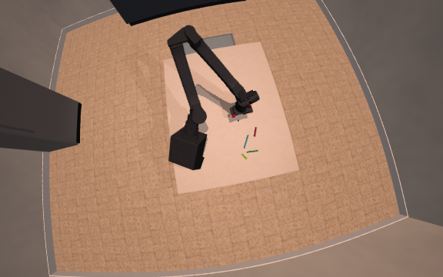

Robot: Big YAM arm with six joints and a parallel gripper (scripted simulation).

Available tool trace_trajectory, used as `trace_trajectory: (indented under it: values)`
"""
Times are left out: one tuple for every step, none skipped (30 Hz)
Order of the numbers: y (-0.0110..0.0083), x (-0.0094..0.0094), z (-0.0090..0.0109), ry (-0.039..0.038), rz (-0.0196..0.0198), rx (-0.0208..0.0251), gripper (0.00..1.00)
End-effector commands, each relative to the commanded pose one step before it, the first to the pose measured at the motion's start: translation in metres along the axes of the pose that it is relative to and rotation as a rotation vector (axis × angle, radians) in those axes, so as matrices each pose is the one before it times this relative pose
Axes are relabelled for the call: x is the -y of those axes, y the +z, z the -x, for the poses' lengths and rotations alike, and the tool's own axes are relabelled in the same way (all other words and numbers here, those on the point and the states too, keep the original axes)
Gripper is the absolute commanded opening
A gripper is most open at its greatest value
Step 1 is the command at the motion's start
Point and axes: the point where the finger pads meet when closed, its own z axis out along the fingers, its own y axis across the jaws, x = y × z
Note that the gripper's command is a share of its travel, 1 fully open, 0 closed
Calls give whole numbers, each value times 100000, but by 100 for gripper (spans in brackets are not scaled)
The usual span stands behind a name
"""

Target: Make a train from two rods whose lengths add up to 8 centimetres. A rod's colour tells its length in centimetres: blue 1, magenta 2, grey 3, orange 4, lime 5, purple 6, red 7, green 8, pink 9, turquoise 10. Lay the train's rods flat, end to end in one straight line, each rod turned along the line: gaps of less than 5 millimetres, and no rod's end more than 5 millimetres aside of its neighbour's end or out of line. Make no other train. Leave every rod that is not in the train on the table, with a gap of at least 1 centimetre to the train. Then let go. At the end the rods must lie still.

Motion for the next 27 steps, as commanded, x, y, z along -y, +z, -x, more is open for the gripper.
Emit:
trace_trajectory:
  values:
    - [-4, 614, 942, -8262, -623, 1206, 100]
    - [-290, 530, 616, -8948, -573, -129, 100]
    - [0, 38, 23, -141, -132, 125, 100]
    - [-1, 163, 44, -585, -585, 211, 100]
    - [93, -178, -111, 344, 353, -37, 100]
    - [160, -341, -198, 747, 765, -93, 100]
    - [0, 0, 0, 0, 0, 0, 100]
    - [0, 0, 0, 0, 0, 0, 100]
    - [-265, 500, 523, -8360, -438, -181, 100]
    - [0, 49, 23, -175, -177, 127, 100]
    - [-1, 155, 31, -546, -562, 160, 100]
    - [129, -204, -134, 470, 488, -21, 100]
    - [-138, 193, 328, -7228, 213, -221, 100]
    - [0, 57, 21, -195, -208, 122, 100]
    - [120, -136, -93, 77, 77, 109, 100]
    - [173, -436, -156, 787, 825, 17, 100]
    - [-308, 704, 451, -7581, -736, -242, 100]
    - [14, -32, 12, -72, -87, 125, 100]
    - [50, -65, -23, -189, -207, 89, 100]
    - [126, -161, -107, 420, 441, 37, 100]
    - [-201, 447, 307, -6467, -188, -229, 100]
    - [18, 61, 0, -208, -240, 114, 100]
    - [92, 18, -75, -105, -125, 73, 100]
    - [0, 0, 0, 0, 0, 0, 100]
    - [0, 0, 0, 0, 0, 0, 100]
    - [-98, -24, 231, -5207, 483, -129, 100]
    - [58, -258, 24, 137, 114, 186, 100]
